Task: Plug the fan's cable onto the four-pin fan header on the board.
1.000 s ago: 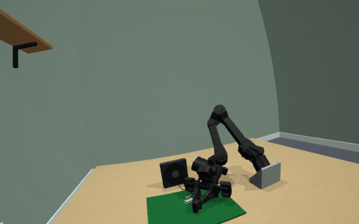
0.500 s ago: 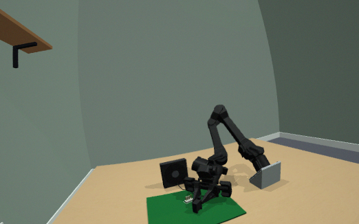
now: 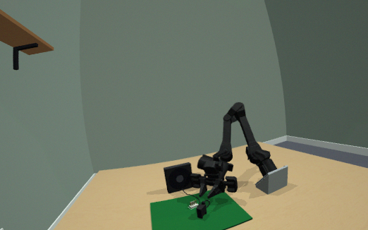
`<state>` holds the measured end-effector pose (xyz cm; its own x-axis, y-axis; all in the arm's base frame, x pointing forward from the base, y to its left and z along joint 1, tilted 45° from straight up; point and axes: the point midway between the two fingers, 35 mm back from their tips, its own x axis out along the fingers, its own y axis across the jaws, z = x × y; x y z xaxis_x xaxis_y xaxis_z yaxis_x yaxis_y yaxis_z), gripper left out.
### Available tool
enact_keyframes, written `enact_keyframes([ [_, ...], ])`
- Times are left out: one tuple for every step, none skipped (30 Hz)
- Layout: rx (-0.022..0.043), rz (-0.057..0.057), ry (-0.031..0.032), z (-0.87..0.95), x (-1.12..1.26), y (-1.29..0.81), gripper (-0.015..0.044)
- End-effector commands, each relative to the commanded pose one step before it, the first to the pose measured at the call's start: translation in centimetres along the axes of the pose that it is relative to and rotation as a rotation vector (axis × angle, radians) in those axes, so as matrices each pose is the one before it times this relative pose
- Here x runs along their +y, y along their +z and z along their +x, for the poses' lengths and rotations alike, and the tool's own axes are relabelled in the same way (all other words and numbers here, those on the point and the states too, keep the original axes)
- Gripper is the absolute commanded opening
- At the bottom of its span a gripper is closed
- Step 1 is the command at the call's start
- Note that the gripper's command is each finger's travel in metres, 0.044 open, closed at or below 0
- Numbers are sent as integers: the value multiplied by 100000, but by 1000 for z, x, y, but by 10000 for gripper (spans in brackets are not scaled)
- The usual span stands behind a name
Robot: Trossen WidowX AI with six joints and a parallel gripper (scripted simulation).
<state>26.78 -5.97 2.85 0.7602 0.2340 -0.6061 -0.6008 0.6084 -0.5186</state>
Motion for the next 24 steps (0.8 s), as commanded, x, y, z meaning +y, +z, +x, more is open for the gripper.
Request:
enact_keyframes([
  [-93, -384, -476, -1213, -263, 483, 140],
  [3, -3, 0, -295, 0, 124, 140],
  [2, -2, -1, -296, 7, 125, 140],
  [0, -1, -3, -296, 15, 126, 140],
  [-1, 0, -4, -296, 22, 127, 140],
  [-3, 1, -6, -296, 30, 128, 140],
  [-4, 2, -7, -295, 38, 128, 140],
  [-6, 3, -9, -295, 45, 129, 140],
  [-7, 4, -10, -294, 53, 130, 140],
  [-8, 5, -12, -293, 60, 131, 140],
  [-10, 5, -14, -292, 68, 132, 140],
  [-11, 6, -15, -291, 75, 132, 140],
  [-12, 7, -17, -289, 83, 133, 140],
  [-14, 8, -19, -287, 90, 134, 140],
  [-15, 9, -20, -285, 98, 134, 140],
  [-16, 10, -22, -283, 105, 135, 140],
  [-18, 11, -24, -281, 113, 135, 140],
  [-16, 9, -21, -230, 99, 112, 140],
  [-10, 6, -13, -137, 62, 67, 140],
  [197, 318, 268, 19, 8, -1, 166],
  [598, 947, 801, 58, 23, -3, 193],
  [1021, 1556, 1326, 96, 40, -5, 219],
  [1276, 1845, 1588, 114, 50, -5, 245],
  [1322, 1805, 1569, 112, 51, -4, 271],
])
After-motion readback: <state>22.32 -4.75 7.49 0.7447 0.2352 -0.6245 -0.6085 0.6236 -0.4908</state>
